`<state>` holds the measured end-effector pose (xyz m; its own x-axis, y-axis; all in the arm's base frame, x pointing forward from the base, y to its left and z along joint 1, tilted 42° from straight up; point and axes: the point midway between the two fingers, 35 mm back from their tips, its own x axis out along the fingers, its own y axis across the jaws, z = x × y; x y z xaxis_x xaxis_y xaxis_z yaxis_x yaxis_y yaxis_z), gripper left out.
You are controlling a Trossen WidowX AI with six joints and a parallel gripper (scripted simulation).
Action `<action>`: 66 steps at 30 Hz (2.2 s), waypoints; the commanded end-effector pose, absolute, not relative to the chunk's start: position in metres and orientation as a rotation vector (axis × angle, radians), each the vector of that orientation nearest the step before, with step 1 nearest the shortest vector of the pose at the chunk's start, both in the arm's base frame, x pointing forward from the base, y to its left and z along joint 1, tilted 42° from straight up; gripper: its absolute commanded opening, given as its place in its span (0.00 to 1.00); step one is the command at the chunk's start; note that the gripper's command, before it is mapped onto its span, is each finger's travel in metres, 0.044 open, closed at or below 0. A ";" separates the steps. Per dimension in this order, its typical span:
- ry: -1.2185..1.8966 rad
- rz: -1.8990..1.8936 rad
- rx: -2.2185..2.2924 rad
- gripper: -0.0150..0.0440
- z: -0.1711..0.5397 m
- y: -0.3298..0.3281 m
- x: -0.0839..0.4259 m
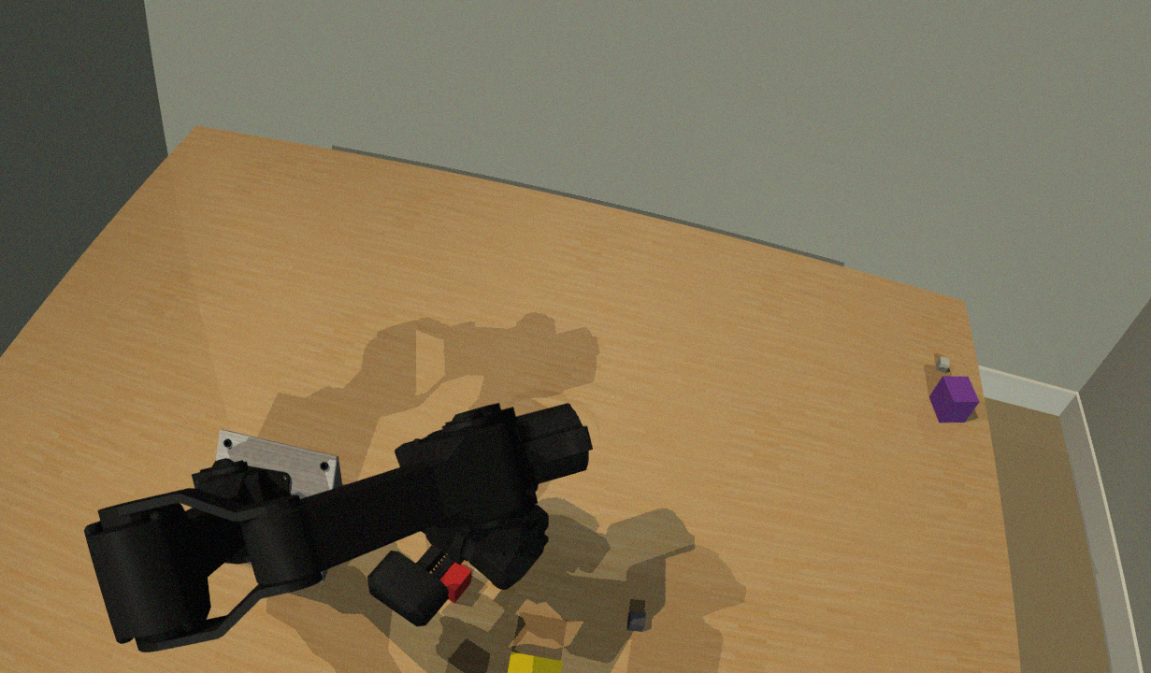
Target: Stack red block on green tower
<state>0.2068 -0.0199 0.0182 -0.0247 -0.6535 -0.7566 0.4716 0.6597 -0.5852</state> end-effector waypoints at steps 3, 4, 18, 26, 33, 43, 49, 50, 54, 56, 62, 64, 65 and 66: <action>1.326 -0.906 -0.189 1.00 0.009 -0.028 0.204; 1.326 -0.906 -0.189 1.00 0.007 -0.030 0.204; 1.325 -0.907 -0.190 1.00 0.002 -0.034 0.203; 1.325 -0.907 -0.190 1.00 0.002 -0.034 0.203; 1.325 -0.907 -0.190 0.78 0.003 -0.034 0.203; 1.325 -0.907 -0.190 0.40 0.003 -0.034 0.203; 1.325 -0.907 -0.189 0.26 0.005 -0.032 0.203; 1.325 -0.907 -0.189 0.25 0.007 -0.030 0.203; 1.326 -0.906 -0.189 0.25 0.019 -0.019 0.204; 1.326 -0.906 -0.188 0.25 0.027 -0.012 0.205; 1.327 -0.906 -0.188 0.25 0.047 0.006 0.205; 1.327 -0.905 -0.188 0.25 0.053 0.012 0.206; 1.327 -0.905 -0.188 0.25 0.056 0.015 0.206; 1.327 -0.905 -0.188 0.25 0.060 0.018 0.206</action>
<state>0.2033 0.0054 0.0455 -0.0430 -0.6669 -0.7439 0.4462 0.6533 -0.6116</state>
